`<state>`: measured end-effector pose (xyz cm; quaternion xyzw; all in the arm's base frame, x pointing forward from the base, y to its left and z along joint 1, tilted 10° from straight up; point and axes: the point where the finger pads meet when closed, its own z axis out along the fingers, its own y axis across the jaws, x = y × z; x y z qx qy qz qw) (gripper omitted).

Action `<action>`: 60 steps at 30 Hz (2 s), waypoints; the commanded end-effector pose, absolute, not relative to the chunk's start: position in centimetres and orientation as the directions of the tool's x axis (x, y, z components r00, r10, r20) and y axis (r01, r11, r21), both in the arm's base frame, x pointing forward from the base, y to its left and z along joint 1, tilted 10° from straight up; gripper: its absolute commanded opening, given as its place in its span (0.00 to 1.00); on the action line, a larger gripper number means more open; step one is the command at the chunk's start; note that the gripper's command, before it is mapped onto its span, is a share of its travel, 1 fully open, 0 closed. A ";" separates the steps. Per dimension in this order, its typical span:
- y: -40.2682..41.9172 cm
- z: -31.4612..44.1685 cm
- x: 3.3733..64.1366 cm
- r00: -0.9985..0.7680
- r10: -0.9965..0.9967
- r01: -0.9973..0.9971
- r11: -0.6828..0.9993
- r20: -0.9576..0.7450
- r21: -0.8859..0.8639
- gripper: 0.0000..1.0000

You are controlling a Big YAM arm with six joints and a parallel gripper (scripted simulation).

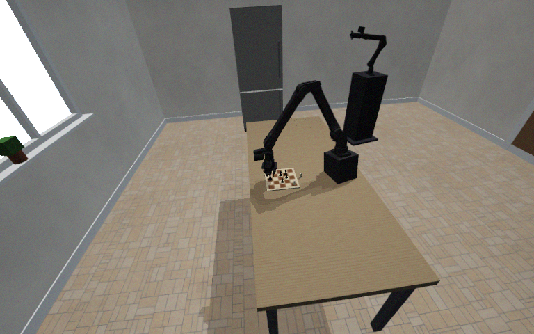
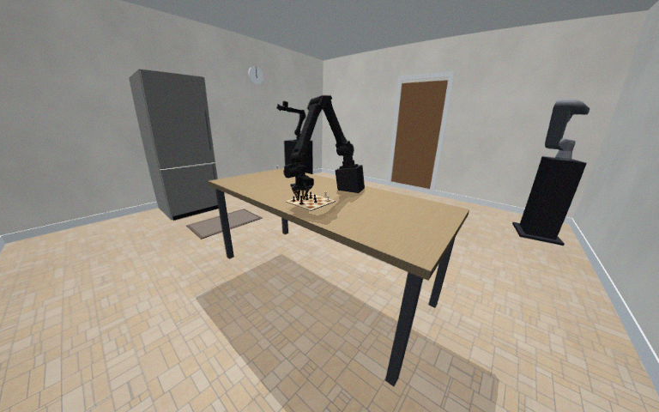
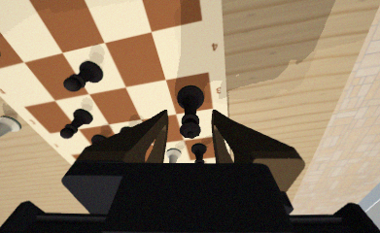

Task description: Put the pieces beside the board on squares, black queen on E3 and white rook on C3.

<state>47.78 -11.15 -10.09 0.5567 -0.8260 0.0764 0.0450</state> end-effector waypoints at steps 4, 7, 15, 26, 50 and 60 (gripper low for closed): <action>-11.9 -7.7 50.8 -0.378 -0.915 -0.922 0.358 0.140 -0.148 0.40; -11.9 -7.7 50.8 -0.378 -0.915 -0.922 0.358 0.140 -0.148 0.00; -11.9 -7.7 50.8 -0.378 -0.915 -0.922 0.358 0.140 -0.148 0.00; -11.9 -7.7 50.8 -0.378 -0.915 -0.922 0.358 0.140 -0.148 0.00; -10.5 -5.2 50.8 -0.378 -0.916 -0.922 0.358 0.138 -0.147 0.00; -9.3 1.4 50.6 -0.380 -0.915 -0.920 0.360 0.136 -0.153 0.00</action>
